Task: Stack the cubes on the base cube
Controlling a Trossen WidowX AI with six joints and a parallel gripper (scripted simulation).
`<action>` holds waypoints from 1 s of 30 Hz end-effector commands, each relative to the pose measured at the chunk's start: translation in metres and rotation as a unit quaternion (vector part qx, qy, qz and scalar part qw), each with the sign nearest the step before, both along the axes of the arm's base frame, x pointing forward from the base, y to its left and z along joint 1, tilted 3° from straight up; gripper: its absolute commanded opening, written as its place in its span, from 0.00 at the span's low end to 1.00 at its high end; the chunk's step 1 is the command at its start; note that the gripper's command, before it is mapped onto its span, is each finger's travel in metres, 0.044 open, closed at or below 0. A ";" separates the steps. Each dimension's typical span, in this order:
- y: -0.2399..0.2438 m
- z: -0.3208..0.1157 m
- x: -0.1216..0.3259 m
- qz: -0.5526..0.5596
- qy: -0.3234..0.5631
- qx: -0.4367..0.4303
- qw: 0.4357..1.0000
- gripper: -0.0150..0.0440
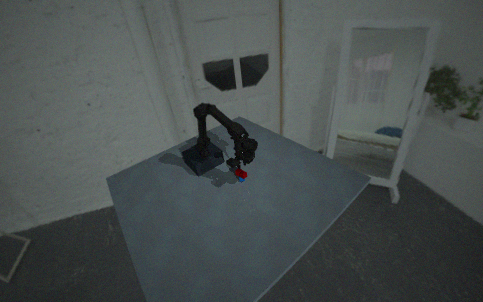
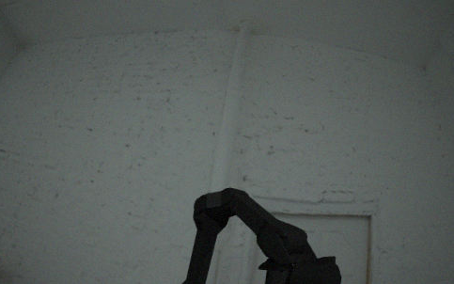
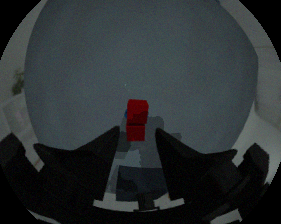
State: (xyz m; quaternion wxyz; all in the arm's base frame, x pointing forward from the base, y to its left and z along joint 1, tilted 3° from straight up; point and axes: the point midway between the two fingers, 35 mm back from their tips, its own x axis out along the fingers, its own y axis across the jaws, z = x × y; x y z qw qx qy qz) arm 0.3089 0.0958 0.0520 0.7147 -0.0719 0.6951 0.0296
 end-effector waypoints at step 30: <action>0.114 0.006 -0.070 0.001 0.003 0.006 1.000 0.93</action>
